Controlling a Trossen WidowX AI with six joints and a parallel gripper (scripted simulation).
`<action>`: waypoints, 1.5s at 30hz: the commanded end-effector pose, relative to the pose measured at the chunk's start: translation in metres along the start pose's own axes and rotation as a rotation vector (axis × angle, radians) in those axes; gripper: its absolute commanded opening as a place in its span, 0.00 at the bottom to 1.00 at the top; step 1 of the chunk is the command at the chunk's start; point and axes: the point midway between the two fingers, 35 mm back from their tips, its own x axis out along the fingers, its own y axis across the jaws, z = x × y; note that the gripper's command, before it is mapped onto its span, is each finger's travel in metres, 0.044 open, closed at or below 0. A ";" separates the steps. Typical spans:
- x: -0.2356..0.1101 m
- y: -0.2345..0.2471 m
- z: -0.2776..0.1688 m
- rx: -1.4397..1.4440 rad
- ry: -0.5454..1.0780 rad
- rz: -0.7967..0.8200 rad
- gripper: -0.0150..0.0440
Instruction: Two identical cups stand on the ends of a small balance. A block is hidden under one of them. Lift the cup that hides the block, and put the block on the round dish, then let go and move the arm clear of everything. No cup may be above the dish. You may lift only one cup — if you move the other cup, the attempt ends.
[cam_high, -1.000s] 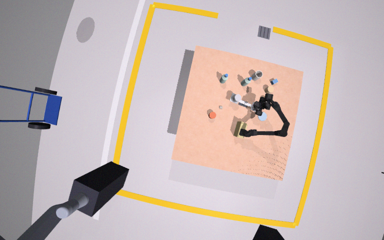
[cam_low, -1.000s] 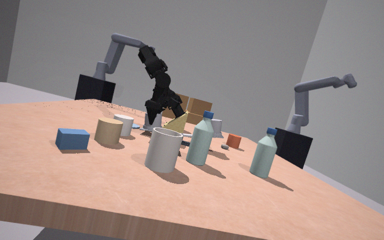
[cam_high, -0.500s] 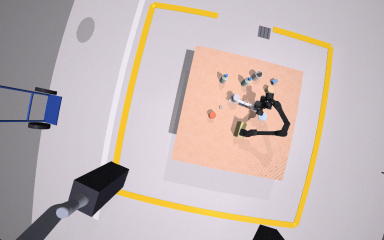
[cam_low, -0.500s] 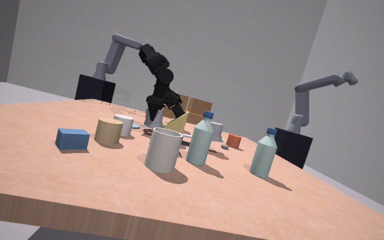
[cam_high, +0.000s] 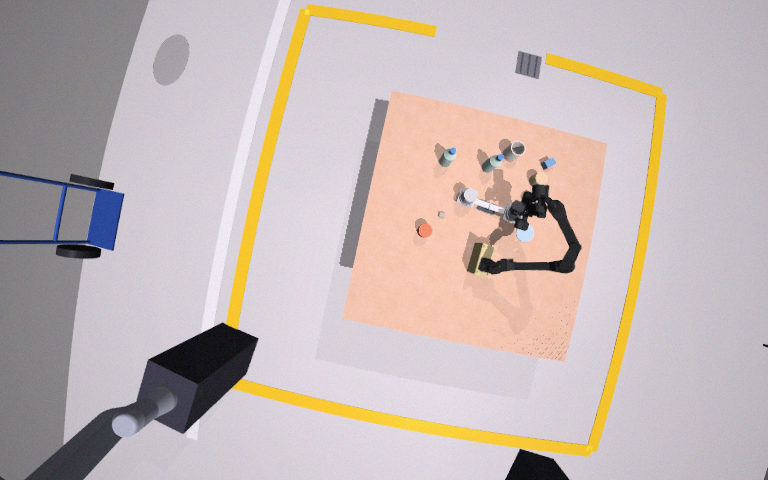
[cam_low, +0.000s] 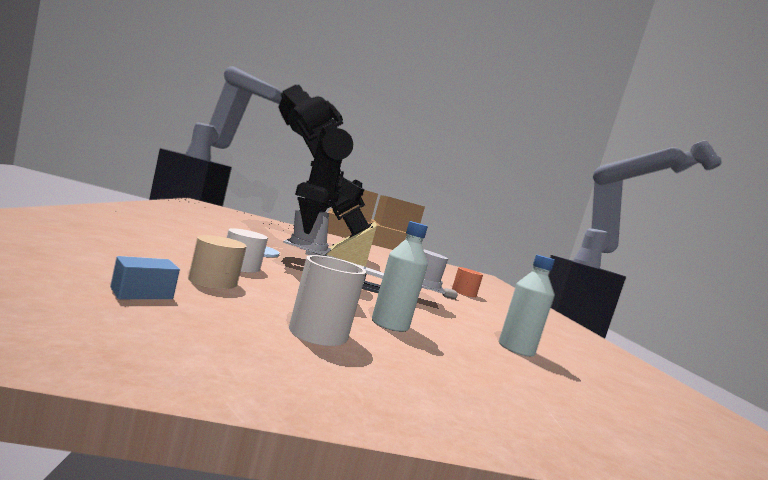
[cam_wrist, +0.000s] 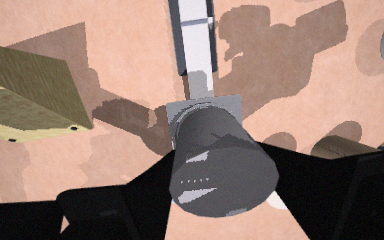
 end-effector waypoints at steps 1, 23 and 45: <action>-0.009 -0.004 0.000 0.012 -0.005 -0.013 0.25; -0.037 -0.004 0.000 0.007 -0.006 -0.015 0.25; -0.066 -0.002 0.000 0.002 -0.005 -0.018 0.25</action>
